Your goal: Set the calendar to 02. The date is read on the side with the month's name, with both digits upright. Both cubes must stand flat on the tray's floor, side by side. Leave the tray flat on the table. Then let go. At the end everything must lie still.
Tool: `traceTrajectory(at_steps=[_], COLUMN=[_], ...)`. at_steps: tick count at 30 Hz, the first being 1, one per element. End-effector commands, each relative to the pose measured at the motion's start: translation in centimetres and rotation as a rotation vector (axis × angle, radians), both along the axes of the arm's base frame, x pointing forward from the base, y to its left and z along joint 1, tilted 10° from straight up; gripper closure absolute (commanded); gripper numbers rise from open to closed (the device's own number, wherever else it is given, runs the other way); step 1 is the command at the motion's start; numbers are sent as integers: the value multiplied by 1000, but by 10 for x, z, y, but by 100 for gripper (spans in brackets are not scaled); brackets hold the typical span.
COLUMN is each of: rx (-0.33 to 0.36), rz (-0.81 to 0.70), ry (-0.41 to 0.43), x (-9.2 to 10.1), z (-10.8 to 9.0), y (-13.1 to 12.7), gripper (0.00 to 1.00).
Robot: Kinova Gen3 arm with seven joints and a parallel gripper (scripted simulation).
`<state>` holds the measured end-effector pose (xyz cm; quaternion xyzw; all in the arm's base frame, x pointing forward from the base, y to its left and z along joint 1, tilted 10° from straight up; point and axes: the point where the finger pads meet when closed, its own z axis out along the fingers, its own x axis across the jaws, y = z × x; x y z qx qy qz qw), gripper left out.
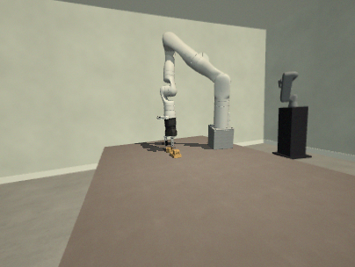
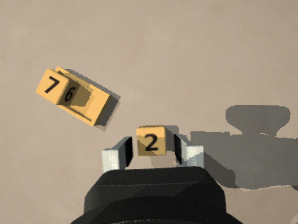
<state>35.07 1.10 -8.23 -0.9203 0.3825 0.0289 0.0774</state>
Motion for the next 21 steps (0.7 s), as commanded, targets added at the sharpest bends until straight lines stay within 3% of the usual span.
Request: traceTrajectory(at_steps=[1,21], rx=[3,3], rz=[-2,-2], ry=[-4,-3], x=[2,2], z=[0,0], y=[1,3], gripper=[10,10])
